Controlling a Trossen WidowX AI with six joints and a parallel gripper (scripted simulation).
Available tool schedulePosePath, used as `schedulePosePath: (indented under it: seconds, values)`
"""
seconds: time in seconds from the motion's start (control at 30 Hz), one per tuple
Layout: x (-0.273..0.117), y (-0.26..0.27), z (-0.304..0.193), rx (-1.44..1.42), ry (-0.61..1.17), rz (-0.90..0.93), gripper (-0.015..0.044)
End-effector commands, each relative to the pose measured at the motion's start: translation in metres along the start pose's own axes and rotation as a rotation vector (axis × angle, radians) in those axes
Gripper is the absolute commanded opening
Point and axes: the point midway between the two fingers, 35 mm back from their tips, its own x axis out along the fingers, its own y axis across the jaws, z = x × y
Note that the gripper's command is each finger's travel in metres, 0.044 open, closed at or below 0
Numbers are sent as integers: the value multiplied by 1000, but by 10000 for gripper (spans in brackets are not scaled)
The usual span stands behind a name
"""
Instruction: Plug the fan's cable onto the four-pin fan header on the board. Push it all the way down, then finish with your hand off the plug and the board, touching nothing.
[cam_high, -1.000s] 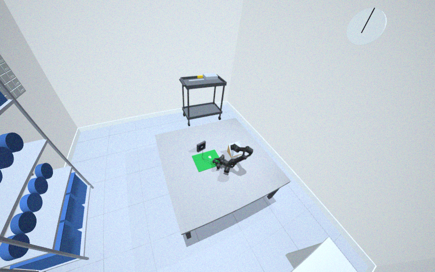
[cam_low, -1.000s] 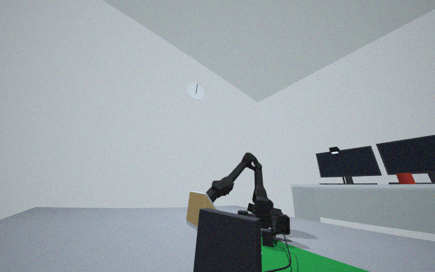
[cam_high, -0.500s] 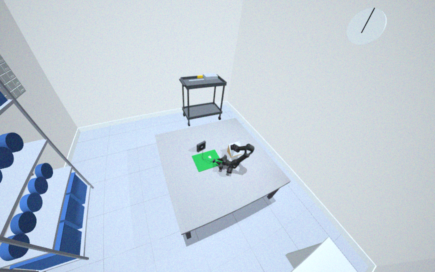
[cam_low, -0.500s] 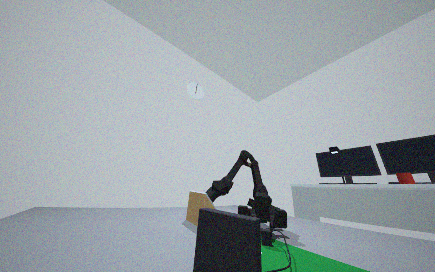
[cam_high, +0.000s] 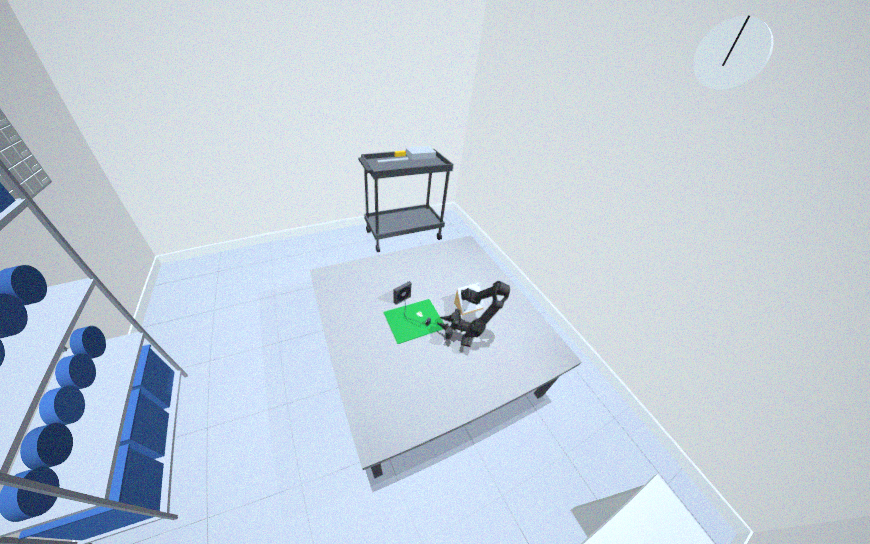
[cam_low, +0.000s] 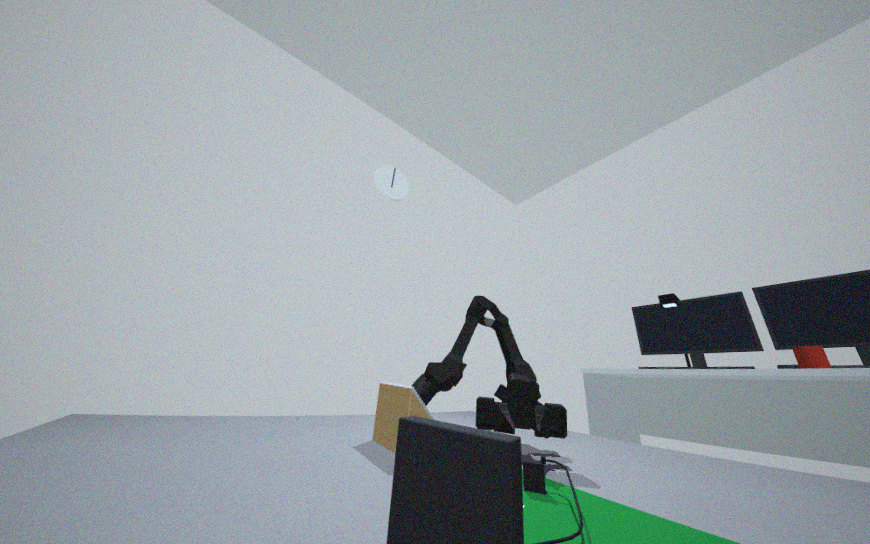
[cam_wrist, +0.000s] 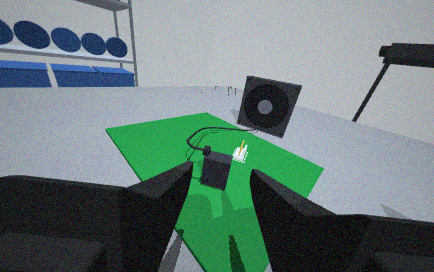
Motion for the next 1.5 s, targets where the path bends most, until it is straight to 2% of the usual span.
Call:
schedulePosePath:
  seconds: [0.0,0.27,0.6,1.07,1.47]
  values:
    - [-14,1,8,8,-2,9,205]
    - [-28,-2,18,5,-4,9,205]
    - [-13,-18,16,-106,88,-174,205]
    - [1,-39,11,-229,301,-389,205]
    - [5,-50,6,-286,535,-494,205]
